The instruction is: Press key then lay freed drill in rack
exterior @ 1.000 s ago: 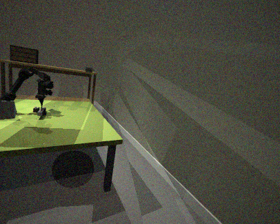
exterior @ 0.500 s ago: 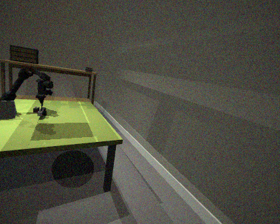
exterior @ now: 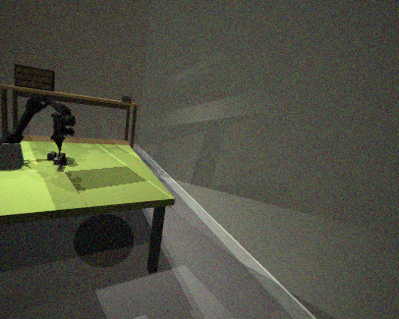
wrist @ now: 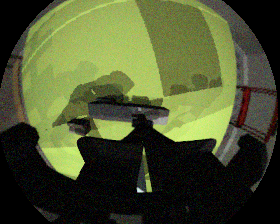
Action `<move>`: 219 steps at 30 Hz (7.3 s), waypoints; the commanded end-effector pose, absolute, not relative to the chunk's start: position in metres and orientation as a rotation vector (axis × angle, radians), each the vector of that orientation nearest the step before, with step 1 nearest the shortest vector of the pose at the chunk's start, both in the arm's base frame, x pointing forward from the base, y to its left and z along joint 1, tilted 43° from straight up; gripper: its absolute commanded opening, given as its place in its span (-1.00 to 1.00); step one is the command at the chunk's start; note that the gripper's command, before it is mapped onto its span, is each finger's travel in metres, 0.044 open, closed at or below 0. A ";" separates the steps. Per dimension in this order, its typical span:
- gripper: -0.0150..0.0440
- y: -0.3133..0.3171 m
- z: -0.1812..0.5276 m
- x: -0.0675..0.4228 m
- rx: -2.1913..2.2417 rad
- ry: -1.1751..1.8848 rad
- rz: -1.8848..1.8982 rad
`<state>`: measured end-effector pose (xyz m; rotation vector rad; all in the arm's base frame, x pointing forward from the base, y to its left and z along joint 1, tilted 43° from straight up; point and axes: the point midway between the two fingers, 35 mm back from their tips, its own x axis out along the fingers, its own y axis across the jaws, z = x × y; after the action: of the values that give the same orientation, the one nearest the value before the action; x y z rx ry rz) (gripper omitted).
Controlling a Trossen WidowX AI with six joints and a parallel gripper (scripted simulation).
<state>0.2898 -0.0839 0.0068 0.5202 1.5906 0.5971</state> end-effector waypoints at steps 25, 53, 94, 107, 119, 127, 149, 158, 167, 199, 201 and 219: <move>-0.49 -0.066 -0.013 0.279 0.536 1.625 0.614; 1.00 0.052 0.066 0.290 -0.484 0.863 1.494; 1.00 0.086 0.045 0.279 -0.618 0.712 1.596; 1.00 0.095 0.026 0.276 -0.617 0.712 1.597; 0.29 0.096 0.026 0.275 -0.624 0.713 1.601; -0.42 0.096 0.026 0.275 -0.624 0.713 1.601; -0.49 0.109 0.037 0.275 -0.616 0.711 1.597; -0.49 0.119 0.047 0.276 -0.616 0.710 1.597; -0.49 0.130 0.058 0.277 -0.615 0.710 1.598; 1.00 0.123 0.043 0.275 -0.616 0.710 1.598; 1.00 0.122 0.043 0.275 -0.616 0.710 1.598; 1.00 0.120 0.039 0.275 -0.616 0.710 1.597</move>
<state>0.2759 0.1211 0.0409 -0.6107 0.7053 1.5950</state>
